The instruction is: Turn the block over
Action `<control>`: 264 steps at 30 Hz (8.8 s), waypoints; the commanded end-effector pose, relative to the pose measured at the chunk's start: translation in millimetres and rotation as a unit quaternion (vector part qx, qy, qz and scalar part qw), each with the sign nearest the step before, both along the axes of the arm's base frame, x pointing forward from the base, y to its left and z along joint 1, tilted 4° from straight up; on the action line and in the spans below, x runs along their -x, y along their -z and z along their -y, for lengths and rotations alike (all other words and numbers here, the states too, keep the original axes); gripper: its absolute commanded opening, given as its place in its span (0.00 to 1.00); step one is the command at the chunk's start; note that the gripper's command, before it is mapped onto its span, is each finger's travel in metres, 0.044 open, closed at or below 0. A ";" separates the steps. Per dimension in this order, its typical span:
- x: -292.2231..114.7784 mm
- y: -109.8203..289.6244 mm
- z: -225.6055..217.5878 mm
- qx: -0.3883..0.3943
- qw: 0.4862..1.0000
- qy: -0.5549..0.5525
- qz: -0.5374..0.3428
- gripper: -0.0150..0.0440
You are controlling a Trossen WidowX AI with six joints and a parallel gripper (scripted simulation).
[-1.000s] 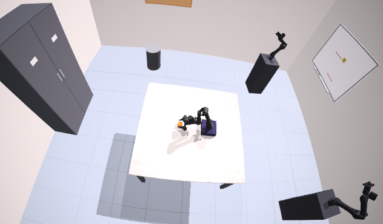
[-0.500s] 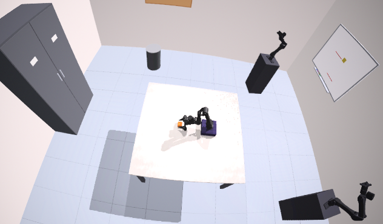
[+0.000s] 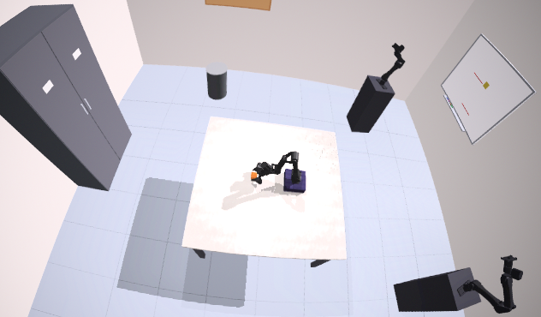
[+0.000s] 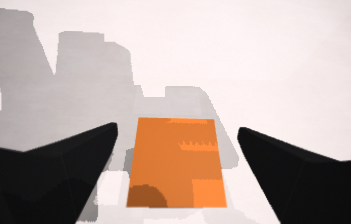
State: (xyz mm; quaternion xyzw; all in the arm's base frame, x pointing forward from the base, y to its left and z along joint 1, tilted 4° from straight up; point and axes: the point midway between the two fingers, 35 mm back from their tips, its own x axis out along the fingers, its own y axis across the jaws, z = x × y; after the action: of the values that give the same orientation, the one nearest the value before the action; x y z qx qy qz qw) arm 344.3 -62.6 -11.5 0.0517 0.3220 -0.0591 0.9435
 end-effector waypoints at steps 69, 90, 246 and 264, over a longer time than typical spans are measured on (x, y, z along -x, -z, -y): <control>-5.4 -46.8 1.1 -0.059 0.901 -0.031 -0.428 1.00; -6.2 -18.5 -0.4 -0.059 0.901 -0.031 -0.428 1.00; 2.2 -3.7 -2.3 0.013 0.997 -0.001 0.082 0.74; 2.2 -3.7 -2.3 0.013 0.997 -0.001 0.082 1.00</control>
State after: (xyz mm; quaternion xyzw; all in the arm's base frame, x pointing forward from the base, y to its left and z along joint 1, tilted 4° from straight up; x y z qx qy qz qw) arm 341.9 -61.0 -8.1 0.0410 0.2436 -0.0593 0.9672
